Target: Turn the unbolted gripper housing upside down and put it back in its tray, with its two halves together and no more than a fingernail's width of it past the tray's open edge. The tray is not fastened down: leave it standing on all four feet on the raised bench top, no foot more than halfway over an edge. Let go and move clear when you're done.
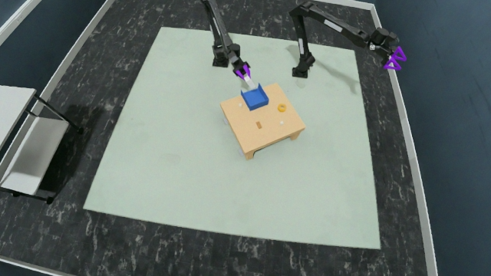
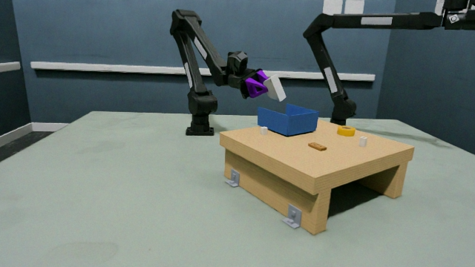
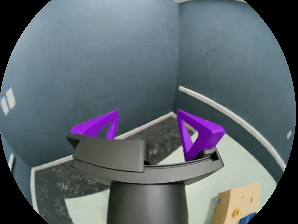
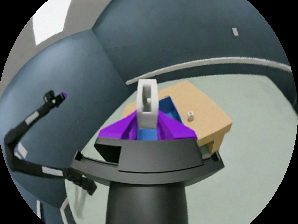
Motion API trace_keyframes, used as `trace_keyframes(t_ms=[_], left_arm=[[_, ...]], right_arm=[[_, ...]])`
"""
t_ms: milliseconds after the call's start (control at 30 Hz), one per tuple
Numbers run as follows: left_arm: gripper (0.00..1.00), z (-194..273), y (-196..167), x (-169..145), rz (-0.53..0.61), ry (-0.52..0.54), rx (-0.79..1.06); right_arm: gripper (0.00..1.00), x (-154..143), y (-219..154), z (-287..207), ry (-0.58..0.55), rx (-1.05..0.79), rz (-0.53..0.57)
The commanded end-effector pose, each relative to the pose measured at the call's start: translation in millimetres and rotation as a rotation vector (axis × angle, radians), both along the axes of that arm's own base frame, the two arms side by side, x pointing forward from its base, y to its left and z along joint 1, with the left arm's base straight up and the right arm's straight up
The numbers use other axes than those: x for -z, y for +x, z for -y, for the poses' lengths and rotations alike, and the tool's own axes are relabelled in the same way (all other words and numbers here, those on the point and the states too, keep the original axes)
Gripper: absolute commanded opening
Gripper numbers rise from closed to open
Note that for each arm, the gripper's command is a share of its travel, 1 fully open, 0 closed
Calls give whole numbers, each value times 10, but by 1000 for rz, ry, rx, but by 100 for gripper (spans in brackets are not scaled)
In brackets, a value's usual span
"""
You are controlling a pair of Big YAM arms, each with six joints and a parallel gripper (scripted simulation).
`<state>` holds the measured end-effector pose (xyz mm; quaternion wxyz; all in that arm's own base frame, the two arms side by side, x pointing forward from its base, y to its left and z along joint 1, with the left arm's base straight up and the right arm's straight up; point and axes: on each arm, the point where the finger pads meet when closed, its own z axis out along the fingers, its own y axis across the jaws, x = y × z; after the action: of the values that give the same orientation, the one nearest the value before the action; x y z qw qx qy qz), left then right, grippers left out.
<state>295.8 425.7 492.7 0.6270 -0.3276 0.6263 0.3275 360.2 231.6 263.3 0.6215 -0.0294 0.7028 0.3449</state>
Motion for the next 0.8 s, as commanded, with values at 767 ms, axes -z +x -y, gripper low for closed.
trace_keyframes(t_ms=[767], left_arm=[[100,-54,-41,-444,31,63,-15]], right_arm=[[27,-474,160,-92,469,-24,-184]])
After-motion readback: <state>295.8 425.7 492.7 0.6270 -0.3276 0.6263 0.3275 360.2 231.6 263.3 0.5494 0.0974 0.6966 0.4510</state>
